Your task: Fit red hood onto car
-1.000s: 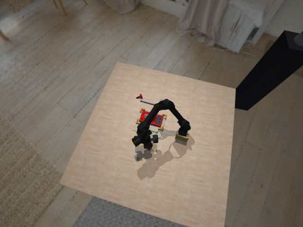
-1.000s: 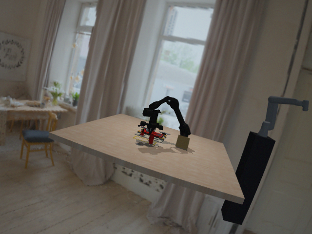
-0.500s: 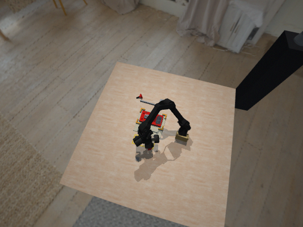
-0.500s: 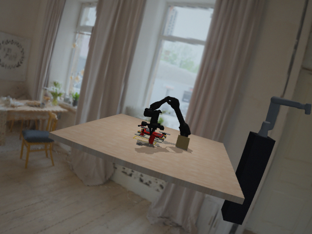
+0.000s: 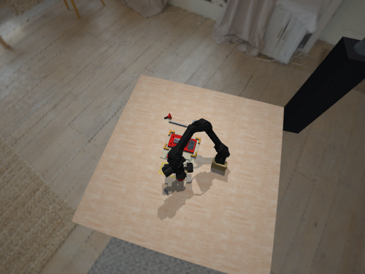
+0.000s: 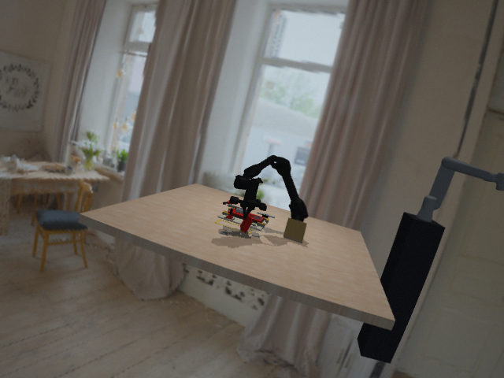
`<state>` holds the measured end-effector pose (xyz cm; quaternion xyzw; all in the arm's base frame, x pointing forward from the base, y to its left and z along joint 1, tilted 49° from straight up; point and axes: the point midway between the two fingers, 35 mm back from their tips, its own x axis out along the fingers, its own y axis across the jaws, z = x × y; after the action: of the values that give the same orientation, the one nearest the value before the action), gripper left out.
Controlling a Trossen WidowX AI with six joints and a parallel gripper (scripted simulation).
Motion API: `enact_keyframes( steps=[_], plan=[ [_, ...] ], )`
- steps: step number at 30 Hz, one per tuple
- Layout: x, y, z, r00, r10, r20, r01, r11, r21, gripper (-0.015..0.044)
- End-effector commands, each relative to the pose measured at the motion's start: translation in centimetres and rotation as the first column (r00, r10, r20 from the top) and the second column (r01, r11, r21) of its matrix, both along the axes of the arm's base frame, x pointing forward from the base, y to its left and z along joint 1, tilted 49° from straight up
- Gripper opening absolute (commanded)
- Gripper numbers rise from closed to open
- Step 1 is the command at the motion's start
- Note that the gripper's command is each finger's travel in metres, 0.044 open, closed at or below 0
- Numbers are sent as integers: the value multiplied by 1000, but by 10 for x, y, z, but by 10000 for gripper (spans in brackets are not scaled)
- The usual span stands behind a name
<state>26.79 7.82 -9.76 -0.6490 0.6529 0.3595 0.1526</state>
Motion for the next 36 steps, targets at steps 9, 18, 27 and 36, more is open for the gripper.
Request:
enact_keyframes(
  steps=[9,18,27,36],
  plan=[
    [-7,-1,1,1000,-3,-1,3,1000,1,0],
    [-12,-1,3,1000,-3,-1,3,1000,1,0],
    [-12,8,11,1000,-3,-1,3,1000,2,0],
    [-4,58,56,1000,-4,-2,4,1000,2,0]
  ],
)
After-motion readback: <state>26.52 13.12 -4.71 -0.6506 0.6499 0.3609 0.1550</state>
